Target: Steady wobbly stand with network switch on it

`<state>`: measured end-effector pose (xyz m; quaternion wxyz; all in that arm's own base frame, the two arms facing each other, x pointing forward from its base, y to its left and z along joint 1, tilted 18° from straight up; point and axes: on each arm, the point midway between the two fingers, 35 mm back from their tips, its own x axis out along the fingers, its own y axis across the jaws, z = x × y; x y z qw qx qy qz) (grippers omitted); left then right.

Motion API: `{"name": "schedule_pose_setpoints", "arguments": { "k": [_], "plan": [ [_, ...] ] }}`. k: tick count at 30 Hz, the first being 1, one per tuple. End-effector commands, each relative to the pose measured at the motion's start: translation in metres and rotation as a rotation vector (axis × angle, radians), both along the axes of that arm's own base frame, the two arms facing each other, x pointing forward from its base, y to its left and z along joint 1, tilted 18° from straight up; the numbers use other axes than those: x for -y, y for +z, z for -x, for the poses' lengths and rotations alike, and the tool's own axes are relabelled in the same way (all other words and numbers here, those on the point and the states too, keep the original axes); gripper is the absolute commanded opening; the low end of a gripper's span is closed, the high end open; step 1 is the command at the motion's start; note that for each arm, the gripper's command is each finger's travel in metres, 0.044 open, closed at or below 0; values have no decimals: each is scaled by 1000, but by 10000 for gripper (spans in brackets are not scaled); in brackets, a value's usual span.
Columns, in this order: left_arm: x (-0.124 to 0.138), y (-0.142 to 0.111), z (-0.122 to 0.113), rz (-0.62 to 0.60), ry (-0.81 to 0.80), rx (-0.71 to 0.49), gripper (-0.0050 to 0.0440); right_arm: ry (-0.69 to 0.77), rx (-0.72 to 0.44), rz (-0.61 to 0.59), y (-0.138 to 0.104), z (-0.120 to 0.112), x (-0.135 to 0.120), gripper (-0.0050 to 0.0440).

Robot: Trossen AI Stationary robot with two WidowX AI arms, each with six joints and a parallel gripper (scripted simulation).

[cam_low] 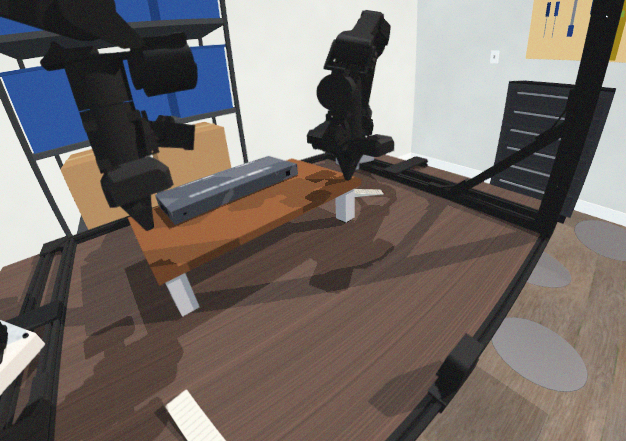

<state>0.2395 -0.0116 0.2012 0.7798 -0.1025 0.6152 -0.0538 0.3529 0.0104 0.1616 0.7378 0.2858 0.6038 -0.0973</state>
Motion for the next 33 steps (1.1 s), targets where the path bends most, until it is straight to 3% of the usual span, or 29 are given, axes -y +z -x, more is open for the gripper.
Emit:
{"name": "schedule_pose_setpoints", "arguments": {
  "k": [1, 14, 15, 31, 32, 33],
  "plan": [
    [0, 0, 0, 0, 0, 0, 0, 0, -20, 0, -10, 0, -2, 0],
    [0, 0, 0, 0, 0, 0, 0, 0, -20, 0, -10, 0, -2, 0],
    [0, 0, 0, 0, 0, 0, 0, 0, 0, 0, 57, 16, 12, 0],
    [0, 0, 0, 0, 0, 0, 0, 0, 0, 0, 57, 16, 12, 0],
    [-2, 8, -12, -10, 1, 60, 242, -5, 3, 2, 57, 17, 12, 0],
    [-4, 16, -23, -21, 3, 120, 242, -5, 3, 2, 57, 17, 12, 0]
  ]
}}
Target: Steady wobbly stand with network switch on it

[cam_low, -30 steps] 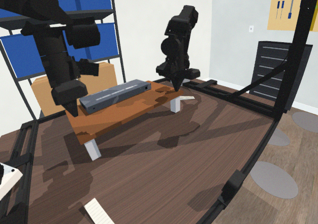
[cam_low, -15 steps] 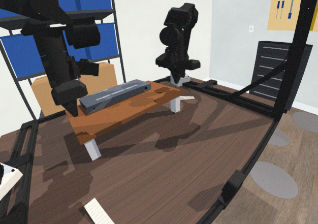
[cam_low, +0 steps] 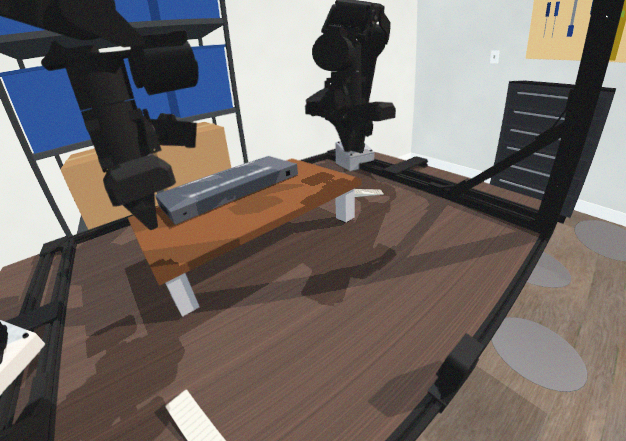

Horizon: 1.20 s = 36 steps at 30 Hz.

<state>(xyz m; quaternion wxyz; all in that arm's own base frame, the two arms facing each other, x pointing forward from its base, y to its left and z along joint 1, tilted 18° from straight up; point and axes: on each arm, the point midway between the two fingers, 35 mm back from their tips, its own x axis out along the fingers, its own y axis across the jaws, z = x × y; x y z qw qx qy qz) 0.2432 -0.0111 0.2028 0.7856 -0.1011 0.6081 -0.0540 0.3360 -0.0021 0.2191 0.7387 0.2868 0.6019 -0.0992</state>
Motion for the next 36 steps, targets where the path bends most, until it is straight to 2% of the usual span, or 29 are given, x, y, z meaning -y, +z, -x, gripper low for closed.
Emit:
{"name": "schedule_pose_setpoints", "arguments": {
  "k": [1, 9, 15, 16, 21, 26, 32, 33, 36],
  "plan": [
    [-5, 24, -30, -29, 4, 161, 242, 0, 0, 0, 0, 0, 0, 0],
    [-17, 121, -100, -107, 28, 641, 242, 0, 0, 0, 0, 0, 0, 0],
    [-17, 121, -100, -107, 28, 641, 242, 0, 0, 0, 0, 0, 0, 0],
    [-17, 127, -97, -106, 27, 662, 242, 0, 0, 0, 0, 0, 0, 0],
    [-22, 194, -117, -145, 47, 925, 242, 0, 0, 0, 0, 0, 0, 0],
    [-26, 267, -122, -180, 72, 1188, 242, 0, 0, 0, 0, 0, 0, 0],
    [-26, 267, -122, -180, 72, 1188, 242, 0, 0, 0, 0, 0, 0, 0],
    [-25, 272, -116, -181, 71, 1211, 242, 0, 0, 0, 0, 0, 0, 0],
    [-26, 314, -112, -198, 87, 1357, 242, 0, 0, 0, 0, 0, 0, 0]
  ]
}}
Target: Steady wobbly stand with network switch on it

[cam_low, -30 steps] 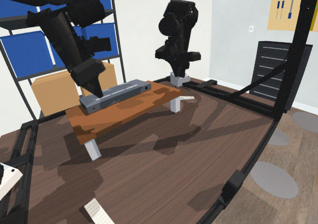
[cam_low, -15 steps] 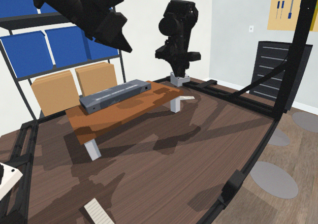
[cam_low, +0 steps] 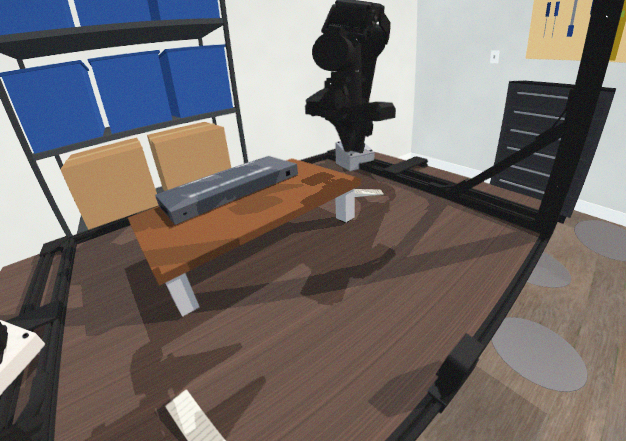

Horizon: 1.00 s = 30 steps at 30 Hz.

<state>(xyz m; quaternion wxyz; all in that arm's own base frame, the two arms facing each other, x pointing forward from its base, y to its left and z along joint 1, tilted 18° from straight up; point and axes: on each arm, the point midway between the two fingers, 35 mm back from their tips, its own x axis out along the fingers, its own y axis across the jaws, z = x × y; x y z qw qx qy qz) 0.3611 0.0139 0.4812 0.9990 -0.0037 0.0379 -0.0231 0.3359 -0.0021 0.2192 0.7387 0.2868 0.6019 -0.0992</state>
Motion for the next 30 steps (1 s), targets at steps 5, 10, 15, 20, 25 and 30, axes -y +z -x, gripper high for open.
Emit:
{"name": "schedule_pose_setpoints", "arguments": {
  "k": [5, 10, 15, 20, 25, 30],
  "plan": [
    [-2, 103, 25, -32, 30, 363, 242, 0, 0, 0, 0, 0, 0, 0],
    [-2, 128, 37, -39, 37, 461, 242, 0, 0, 0, 0, 0, 0, 0],
    [-1, 144, 51, -45, 39, 531, 242, 0, 0, 0, 0, 0, 0, 0],
    [0, 200, 90, -57, 58, 767, 242, 0, 0, 0, 0, 0, 0, 0],
    [1, 239, 128, -63, 71, 955, 242, 0, 0, 0, 0, 0, 0, 0],
    [1, 239, 128, -63, 71, 955, 242, 0, 0, 0, 0, 0, 0, 0]
  ]
}}
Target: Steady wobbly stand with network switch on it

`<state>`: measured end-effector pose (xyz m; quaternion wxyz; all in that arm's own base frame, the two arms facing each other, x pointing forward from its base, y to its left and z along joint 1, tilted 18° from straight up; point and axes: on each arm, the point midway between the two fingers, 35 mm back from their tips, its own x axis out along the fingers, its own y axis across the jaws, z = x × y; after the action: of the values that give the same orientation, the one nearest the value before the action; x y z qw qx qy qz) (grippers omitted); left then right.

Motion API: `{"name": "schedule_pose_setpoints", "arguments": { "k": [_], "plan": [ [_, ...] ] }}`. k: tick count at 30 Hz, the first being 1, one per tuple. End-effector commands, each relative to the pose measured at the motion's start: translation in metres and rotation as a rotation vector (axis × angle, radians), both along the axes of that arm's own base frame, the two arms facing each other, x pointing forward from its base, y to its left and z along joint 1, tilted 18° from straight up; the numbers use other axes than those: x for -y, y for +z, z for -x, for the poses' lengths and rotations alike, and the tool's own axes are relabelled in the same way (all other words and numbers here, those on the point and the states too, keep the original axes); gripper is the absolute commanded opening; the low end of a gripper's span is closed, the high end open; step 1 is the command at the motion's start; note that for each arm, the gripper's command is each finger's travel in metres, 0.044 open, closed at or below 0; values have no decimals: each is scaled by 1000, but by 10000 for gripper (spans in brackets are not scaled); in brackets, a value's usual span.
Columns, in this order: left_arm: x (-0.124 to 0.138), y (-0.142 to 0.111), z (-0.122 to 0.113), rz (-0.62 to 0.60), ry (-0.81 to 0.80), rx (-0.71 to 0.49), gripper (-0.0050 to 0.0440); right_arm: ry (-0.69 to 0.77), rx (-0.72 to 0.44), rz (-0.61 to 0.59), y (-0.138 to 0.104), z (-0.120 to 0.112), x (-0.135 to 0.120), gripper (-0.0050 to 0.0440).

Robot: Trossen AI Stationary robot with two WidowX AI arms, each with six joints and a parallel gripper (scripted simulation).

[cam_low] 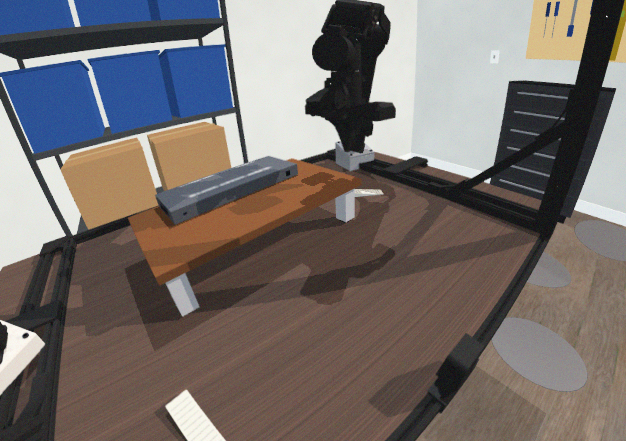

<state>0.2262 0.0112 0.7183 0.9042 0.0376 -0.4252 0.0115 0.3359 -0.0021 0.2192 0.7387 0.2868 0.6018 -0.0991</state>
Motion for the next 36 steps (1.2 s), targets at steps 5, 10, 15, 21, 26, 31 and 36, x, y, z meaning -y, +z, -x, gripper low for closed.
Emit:
{"name": "schedule_pose_setpoints", "arguments": {
  "k": [5, 10, 15, 21, 26, 31, 36],
  "plan": [
    [2, 35, 45, -4, 10, 210, 242, 0, 0, 0, 0, 0, 0, 0],
    [4, 64, 104, -7, 17, 444, 242, 0, 0, 0, 0, 0, 0, 0],
    [5, 69, 116, -8, 18, 491, 242, 0, 0, 0, 0, 0, 0, 0],
    [7, 74, 149, -10, 18, 601, 242, 0, 0, 0, 0, 0, 0, 0],
    [9, 83, 190, -9, 19, 765, 242, 0, 0, 0, 0, 0, 0, 0],
    [9, 85, 207, -8, 18, 831, 242, 0, 0, 0, 0, 0, 0, 0],
    [13, 83, 210, 50, -124, 823, 242, 0, 0, 0, 0, 0, 0, 0]
  ]
}}
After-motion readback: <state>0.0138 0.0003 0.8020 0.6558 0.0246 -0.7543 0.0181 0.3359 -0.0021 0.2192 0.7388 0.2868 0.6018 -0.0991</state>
